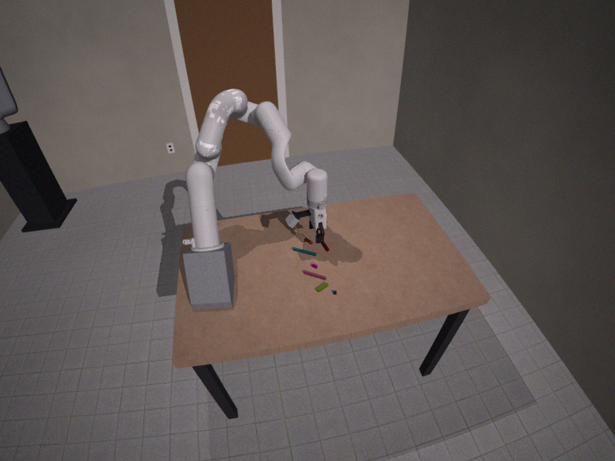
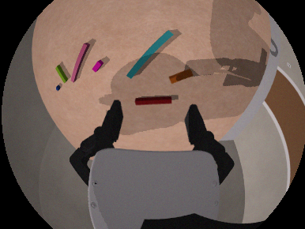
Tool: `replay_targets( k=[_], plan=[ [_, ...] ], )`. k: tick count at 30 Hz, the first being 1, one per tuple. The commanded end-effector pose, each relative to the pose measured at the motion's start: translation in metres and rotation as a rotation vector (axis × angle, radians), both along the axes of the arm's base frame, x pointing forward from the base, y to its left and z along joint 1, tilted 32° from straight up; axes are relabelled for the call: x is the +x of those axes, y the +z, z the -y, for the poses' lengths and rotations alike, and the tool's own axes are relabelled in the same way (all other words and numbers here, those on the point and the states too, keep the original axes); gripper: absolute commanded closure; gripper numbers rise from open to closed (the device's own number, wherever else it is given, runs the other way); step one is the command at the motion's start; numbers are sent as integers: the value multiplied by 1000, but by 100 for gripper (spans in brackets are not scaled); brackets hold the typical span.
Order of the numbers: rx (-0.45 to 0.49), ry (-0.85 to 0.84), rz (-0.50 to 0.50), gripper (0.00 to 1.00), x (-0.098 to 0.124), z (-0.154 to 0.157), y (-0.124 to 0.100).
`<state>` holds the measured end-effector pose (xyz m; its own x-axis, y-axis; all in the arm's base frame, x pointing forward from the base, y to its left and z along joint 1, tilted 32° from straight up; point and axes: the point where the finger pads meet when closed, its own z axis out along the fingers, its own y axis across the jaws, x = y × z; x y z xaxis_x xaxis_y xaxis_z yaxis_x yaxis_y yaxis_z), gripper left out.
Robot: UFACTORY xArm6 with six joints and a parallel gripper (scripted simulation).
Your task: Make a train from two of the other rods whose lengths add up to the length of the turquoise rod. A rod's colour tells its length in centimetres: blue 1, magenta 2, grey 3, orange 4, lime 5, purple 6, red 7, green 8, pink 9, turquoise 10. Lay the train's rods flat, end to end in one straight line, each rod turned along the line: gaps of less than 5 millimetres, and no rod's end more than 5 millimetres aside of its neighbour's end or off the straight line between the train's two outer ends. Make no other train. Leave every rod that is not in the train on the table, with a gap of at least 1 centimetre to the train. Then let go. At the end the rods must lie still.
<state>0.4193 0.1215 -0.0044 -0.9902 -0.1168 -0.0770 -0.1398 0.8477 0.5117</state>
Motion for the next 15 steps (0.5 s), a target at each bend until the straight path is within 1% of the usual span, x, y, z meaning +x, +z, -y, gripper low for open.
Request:
replay_targets(
  k=[1, 6, 8, 11, 15],
  plan=[
    [10, 135, 99, 0, 1, 0, 1],
    [7, 307, 204, 0, 1, 0, 1],
    [7, 307, 204, 0, 1, 0, 1],
    [6, 419, 273, 0, 1, 0, 1],
    [4, 524, 337, 0, 1, 0, 1]
  ],
)
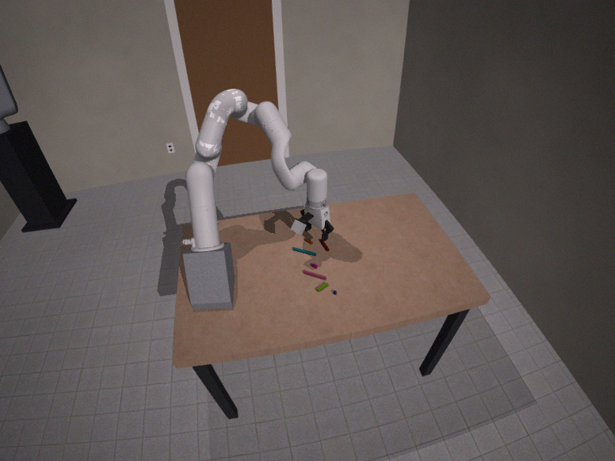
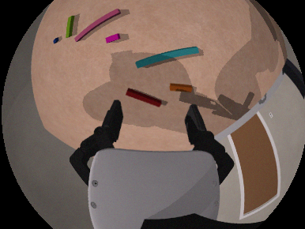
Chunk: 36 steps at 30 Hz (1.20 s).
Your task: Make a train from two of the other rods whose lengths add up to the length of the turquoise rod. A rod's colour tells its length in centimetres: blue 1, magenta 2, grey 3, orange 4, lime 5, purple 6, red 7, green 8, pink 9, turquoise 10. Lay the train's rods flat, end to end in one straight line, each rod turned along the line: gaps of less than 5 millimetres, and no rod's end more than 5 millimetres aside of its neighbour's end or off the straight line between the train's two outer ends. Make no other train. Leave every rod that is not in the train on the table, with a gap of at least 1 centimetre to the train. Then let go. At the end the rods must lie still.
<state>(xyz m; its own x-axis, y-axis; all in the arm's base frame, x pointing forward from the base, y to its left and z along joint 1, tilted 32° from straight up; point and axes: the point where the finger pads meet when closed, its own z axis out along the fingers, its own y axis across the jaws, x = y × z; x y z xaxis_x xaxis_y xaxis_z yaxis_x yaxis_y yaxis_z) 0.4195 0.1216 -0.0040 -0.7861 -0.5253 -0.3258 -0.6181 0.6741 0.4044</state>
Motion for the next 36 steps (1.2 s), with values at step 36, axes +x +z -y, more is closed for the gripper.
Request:
replay_targets(
  k=[36],
  plan=[
    [7, 157, 111, 0, 1, 0, 1]
  ],
)
